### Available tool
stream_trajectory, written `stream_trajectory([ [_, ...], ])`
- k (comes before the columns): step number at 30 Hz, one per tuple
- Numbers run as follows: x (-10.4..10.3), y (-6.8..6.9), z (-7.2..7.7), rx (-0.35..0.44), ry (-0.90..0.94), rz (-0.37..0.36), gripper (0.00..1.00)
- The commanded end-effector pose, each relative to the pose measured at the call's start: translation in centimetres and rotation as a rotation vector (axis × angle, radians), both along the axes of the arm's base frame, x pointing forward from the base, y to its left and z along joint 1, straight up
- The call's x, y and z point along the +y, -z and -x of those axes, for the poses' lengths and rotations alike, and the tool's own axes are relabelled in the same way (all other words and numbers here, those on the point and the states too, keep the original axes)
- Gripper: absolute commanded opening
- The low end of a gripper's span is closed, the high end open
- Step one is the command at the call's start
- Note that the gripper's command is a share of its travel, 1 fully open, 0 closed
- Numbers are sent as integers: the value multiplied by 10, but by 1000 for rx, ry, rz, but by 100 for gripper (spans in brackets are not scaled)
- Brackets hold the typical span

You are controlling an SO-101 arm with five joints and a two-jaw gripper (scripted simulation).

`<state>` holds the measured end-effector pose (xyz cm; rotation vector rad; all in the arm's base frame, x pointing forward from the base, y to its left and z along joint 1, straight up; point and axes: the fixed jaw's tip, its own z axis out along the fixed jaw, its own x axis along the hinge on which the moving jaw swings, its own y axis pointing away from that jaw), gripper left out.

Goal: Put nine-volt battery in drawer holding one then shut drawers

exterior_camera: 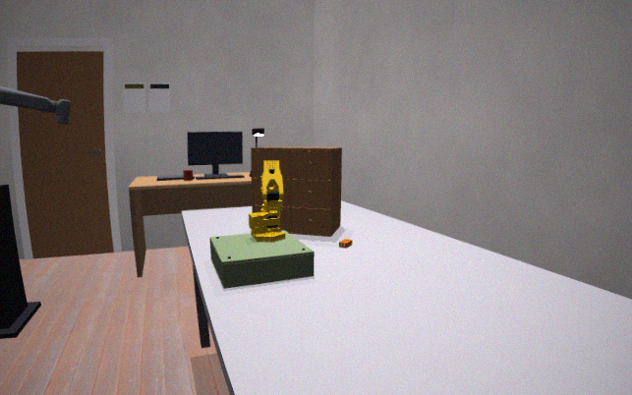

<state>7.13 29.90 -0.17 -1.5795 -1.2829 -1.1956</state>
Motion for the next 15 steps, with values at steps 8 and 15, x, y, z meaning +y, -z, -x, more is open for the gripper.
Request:
stream_trajectory([
  [8, -1, 1, -4, -3, 14, 5, 6],
  [15, -1, 1, -4, -3, 14, 5, 11],
])
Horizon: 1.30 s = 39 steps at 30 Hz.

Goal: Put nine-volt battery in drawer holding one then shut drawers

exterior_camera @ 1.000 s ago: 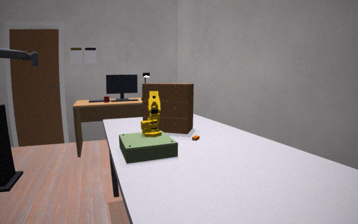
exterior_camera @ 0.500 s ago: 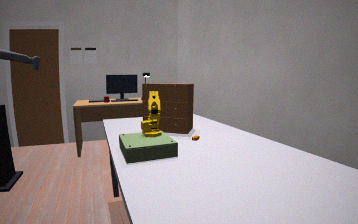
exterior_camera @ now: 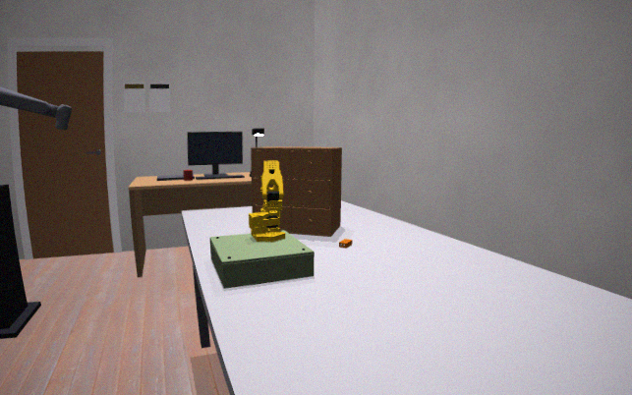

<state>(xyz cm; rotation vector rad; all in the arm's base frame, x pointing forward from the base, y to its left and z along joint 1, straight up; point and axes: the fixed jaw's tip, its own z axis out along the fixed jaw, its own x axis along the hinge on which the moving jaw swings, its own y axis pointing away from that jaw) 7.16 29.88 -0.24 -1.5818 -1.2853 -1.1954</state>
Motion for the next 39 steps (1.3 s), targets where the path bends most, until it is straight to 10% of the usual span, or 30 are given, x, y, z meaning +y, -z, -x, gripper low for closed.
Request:
stream_trajectory([
  [1, -1, 0, -4, -2, 13, 2, 12],
  [39, -32, 1, 20, 19, -45, 54, 21],
])
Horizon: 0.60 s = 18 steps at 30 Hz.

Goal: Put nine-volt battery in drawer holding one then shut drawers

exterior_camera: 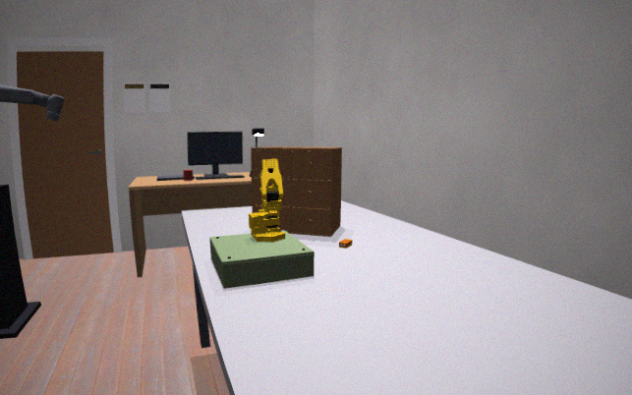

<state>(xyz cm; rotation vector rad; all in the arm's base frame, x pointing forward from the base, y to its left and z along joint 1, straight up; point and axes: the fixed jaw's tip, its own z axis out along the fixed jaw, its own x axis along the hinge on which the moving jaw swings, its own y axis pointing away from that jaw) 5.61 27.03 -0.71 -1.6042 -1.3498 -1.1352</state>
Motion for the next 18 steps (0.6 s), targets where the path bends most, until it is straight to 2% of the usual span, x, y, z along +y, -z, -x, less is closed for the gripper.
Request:
stream_trajectory([
  [1, -5, -4, 6, 11, -15, -6, 21],
  [5, -12, -5, 11, 15, -27, 5, 21],
  [15, -12, -5, 11, 15, -27, 5, 21],
  [18, -10, -7, 11, 20, -27, 30, 21],
])
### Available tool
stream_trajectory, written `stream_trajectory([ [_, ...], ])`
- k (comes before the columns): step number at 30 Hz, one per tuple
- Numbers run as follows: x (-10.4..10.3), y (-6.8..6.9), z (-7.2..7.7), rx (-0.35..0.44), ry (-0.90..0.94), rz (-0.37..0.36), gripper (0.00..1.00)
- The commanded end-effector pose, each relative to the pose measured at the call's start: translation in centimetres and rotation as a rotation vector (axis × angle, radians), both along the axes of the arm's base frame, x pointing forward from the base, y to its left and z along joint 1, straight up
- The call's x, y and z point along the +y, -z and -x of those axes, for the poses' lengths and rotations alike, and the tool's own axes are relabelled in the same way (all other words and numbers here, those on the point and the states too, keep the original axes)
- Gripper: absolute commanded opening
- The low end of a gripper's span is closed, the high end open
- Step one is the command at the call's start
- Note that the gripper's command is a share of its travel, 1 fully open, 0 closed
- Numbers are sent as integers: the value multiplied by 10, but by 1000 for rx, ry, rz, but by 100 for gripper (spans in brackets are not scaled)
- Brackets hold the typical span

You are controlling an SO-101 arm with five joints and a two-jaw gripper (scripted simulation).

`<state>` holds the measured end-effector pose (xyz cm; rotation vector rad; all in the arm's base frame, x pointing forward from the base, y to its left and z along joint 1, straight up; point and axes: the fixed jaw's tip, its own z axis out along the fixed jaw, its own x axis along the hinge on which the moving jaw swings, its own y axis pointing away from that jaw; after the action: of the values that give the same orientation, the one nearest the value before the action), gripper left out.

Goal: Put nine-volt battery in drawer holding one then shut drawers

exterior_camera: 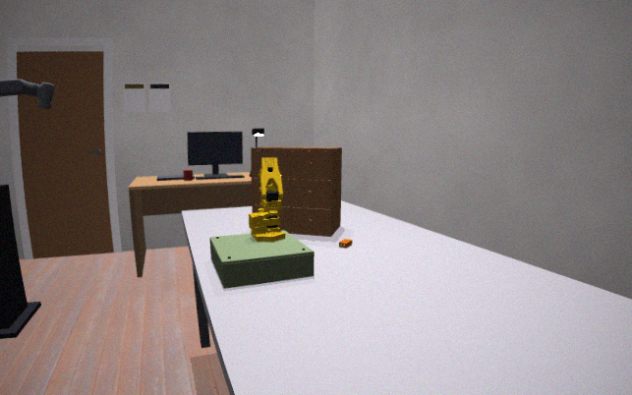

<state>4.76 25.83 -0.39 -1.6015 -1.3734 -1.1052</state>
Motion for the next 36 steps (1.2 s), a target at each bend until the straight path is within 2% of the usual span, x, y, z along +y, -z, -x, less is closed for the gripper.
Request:
stream_trajectory([
  [1, 3, -4, 2, 14, -5, 20, 21],
  [18, 6, -17, 3, 37, -6, 144, 21],
  [36, -4, -34, 5, 62, -6, 278, 21],
])
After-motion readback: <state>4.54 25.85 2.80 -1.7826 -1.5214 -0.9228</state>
